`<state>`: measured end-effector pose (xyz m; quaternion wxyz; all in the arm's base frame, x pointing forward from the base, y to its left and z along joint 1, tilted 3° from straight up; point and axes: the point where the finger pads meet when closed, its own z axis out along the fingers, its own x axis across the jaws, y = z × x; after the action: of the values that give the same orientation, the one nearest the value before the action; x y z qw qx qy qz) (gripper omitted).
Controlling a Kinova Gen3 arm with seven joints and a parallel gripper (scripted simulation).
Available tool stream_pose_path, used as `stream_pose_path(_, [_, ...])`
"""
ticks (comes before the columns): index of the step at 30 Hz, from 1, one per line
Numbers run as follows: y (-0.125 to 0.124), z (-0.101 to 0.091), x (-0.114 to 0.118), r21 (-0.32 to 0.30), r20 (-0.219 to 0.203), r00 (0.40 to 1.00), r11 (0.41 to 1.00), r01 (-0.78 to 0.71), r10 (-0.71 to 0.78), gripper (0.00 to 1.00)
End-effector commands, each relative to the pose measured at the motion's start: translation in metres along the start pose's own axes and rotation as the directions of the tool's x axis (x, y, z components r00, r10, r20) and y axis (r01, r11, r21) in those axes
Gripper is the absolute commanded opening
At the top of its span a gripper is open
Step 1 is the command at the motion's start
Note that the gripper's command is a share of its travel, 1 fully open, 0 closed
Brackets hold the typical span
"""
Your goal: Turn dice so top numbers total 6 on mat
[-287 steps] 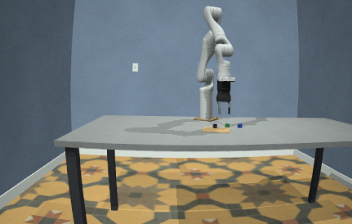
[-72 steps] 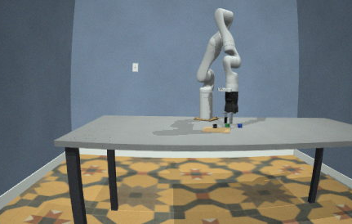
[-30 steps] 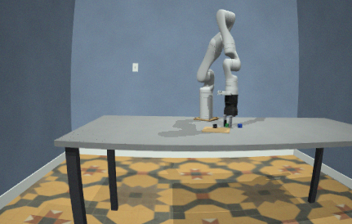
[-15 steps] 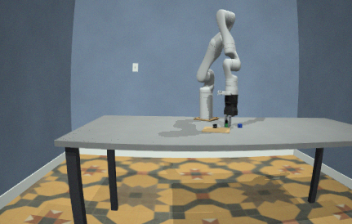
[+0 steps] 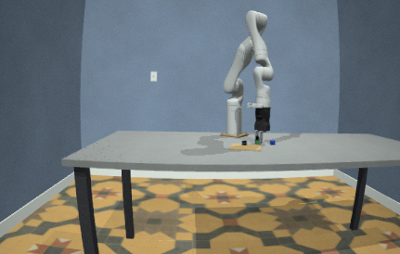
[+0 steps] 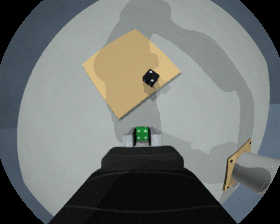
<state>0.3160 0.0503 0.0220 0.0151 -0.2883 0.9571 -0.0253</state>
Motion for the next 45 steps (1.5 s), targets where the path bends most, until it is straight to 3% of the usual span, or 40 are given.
stream_pose_path(1, [0.0, 0.0, 0.0, 0.0, 0.001, 1.0, 1.0, 0.0, 0.0, 0.4])
stream_pose_path(24, [0.0, -0.006, 0.0, 0.0, 0.001, 1.0, 1.0, 0.0, 0.0, 0.4])
stream_pose_path(35, [0.0, -0.045, 0.0, 0.0, 0.001, 1.0, 1.0, 0.0, 0.0, 0.4])
stream_pose_path(37, [0.0, -0.045, 0.0, 0.0, 0.001, 1.0, 1.0, 0.0, 0.0, 0.4])
stream_pose_path(45, [0.0, -0.082, 0.0, 0.0, 0.001, 1.0, 1.0, 0.0, 0.0, 0.4])
